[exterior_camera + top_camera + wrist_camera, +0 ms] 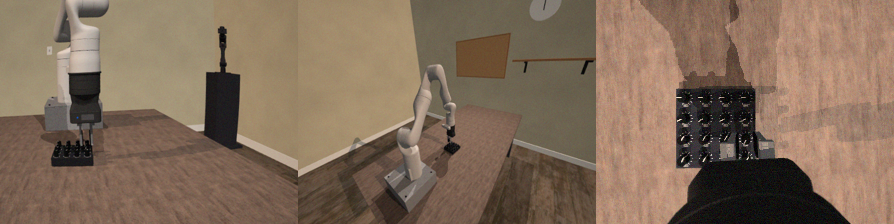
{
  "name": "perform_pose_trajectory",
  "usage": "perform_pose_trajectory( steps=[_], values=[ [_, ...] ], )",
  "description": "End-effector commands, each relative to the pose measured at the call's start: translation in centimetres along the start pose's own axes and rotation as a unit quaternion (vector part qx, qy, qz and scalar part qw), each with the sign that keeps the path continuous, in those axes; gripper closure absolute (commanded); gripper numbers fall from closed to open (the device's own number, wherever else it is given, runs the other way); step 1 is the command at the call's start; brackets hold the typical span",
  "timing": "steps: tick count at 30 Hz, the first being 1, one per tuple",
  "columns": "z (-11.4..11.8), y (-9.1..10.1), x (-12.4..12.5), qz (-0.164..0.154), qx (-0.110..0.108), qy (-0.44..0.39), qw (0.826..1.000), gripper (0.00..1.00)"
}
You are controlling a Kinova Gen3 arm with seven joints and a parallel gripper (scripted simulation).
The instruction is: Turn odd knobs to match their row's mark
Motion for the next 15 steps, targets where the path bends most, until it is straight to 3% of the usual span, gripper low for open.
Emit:
perform_pose_trajectory(
  steps=[1,15],
  values=[
    [0.01,0.07,-0.06,-0.001,0.0,0.0,1.0,0.54],
    [0.01,-0.05,-0.06,-0.001,0.0,0.0,1.0,0.54]
  ],
)
Point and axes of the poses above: the point where the finger pads meet when closed, its own y axis back along the fingers, its own z axis across the jaws, x = y × z, the point moved 4 cm from there along y, back along the fingers
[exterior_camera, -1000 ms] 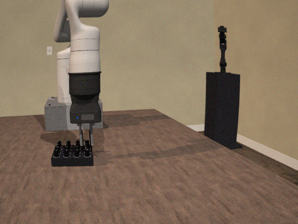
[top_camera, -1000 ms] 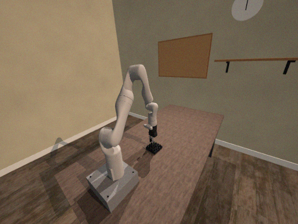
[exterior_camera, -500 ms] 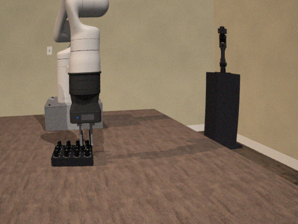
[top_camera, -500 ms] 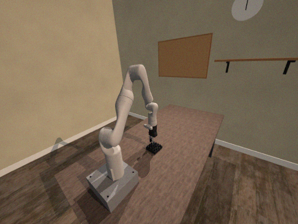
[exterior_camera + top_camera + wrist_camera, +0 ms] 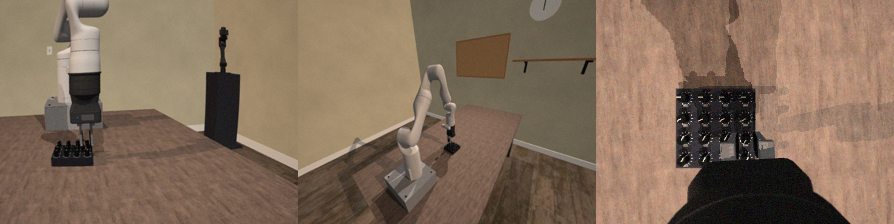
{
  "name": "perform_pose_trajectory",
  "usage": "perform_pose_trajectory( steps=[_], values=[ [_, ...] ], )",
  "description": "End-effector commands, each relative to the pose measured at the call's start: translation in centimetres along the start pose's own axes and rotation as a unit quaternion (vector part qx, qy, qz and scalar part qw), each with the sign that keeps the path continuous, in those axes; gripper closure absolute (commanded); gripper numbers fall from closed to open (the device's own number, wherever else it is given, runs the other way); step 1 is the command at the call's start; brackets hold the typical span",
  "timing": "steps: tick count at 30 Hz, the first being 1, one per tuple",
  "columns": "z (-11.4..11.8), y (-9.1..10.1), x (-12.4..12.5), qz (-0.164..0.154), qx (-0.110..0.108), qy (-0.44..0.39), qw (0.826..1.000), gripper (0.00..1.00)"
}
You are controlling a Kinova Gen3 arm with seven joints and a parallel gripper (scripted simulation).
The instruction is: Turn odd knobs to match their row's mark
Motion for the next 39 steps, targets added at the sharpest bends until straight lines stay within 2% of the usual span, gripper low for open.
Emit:
perform_pose_trajectory(
  steps=[1,19,39],
  values=[
    [0.0,-0.1,0.0,-0.001,0.0,0.0,1.0,0.54],
    [0.0,-1.2,0.0,-0.001,0.0,0.0,1.0,0.54],
    [0.0,-1.3,0.0,-0.001,0.0,0.0,1.0,0.54]
  ],
)
Point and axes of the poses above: the point where the finger pads meet when closed, its own y axis back along the fingers, its own z axis across the jaws, x = y × z, the point moved 4 cm from there along y, back along the fingers
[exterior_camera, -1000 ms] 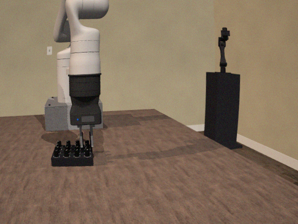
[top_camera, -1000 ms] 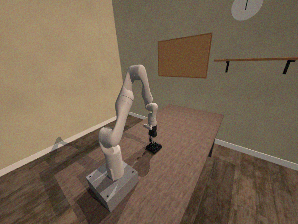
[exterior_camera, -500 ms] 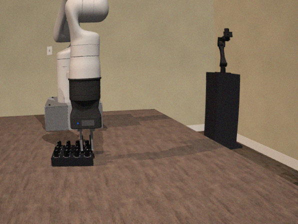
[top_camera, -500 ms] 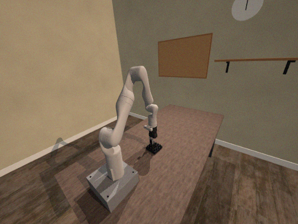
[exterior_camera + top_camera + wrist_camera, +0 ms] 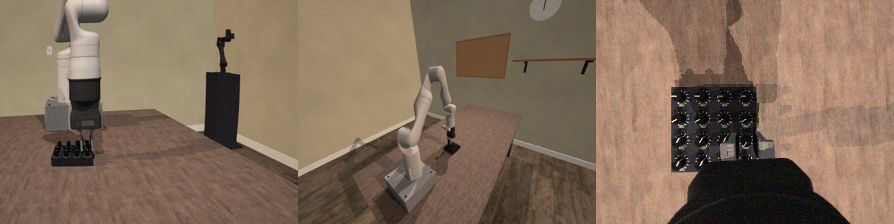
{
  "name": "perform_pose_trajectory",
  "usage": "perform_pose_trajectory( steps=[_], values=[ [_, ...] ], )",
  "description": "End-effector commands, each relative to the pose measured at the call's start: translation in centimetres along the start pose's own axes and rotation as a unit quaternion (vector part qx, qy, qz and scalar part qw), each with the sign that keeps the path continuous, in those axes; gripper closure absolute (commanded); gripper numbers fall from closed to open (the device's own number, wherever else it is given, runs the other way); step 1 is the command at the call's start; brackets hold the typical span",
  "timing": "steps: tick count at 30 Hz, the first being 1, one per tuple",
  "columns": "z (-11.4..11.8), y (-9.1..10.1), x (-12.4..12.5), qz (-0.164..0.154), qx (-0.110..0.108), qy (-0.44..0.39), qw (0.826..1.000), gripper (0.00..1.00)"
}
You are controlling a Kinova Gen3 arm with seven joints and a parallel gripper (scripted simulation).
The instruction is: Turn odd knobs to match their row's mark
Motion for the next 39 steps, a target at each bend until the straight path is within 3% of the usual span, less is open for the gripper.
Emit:
perform_pose_trajectory(
  steps=[1,22,23,39],
  values=[
    [0.01,0.07,-0.06,-0.001,0.0,0.0,1.0,0.54],
    [0.01,0.07,-0.06,-0.001,0.0,0.0,1.0,0.54],
    [0.01,0.07,-0.06,-0.001,0.0,0.0,1.0,0.7],
    [0.01,0.07,-0.06,-0.001,0.0,0.0,1.0,0.7]
  ],
)
Point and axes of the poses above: the point where the finger pads meet when closed, its own y axis back along the fingers, its own z axis across the jaws, x = y × z, the point moved 4 cm from there along y, back along the fingers
